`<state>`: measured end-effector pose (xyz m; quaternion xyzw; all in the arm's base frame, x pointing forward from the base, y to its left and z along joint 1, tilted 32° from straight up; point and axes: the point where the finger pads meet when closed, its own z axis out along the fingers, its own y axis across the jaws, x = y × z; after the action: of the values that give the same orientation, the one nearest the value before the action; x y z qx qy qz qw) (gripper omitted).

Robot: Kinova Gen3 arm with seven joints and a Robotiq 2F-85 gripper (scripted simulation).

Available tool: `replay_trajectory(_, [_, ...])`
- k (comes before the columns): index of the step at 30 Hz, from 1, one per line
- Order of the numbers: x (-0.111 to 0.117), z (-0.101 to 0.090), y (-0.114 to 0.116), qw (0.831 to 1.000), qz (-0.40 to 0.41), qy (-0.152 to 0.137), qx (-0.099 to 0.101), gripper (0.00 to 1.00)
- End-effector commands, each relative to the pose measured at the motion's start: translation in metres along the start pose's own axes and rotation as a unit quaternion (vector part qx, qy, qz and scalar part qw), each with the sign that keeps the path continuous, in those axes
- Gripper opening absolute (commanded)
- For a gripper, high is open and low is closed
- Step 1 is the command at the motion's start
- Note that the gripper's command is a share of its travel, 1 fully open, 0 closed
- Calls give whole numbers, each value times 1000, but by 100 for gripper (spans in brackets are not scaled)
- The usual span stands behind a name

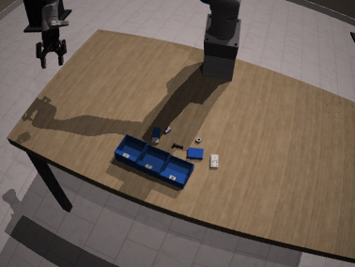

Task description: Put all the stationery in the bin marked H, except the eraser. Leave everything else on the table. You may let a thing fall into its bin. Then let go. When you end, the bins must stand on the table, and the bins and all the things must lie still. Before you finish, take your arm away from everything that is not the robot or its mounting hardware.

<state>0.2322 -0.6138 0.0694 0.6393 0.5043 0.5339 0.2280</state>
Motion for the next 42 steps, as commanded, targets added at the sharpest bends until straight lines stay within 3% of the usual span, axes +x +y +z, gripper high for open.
replay_trajectory(1, [9,27,17,1000,-13,12,14,9])
replay_trajectory(3, [13,40,20,1000,-13,12,14,9])
replay_trajectory(5, [13,40,20,1000,-13,12,14,9])
replay_trajectory(7, [21,54,22,997,-26,33,58,9])
replay_trajectory(8, [24,61,23,997,-28,36,65,9])
replay_trajectory(11, [36,83,27,997,-28,36,65,9])
replay_trajectory(13, [36,83,27,997,-28,36,65,9])
replay_trajectory(15, [45,97,28,992,-44,55,108,9])
replay_trajectory(16, [50,104,29,991,-47,58,114,9])
replay_trajectory(19, [63,125,31,991,-47,59,114,9])
replay_trajectory(21, [63,125,31,991,-47,59,114,9])
replay_trajectory(23, [73,138,32,983,-65,77,157,9])
replay_trajectory(27, [92,162,33,981,-68,79,163,9])
replay_trajectory(30, [92,162,33,981,-68,79,163,9])
replay_trajectory(32, [103,174,33,970,-88,96,204,9])
replay_trajectory(35, [120,193,33,969,-91,98,209,9])
replay_trajectory(38, [122,195,33,969,-91,98,209,9])
replay_trajectory(40, [134,206,32,955,-114,113,249,9])
replay_trajectory(42, [146,218,31,953,-117,115,254,9])
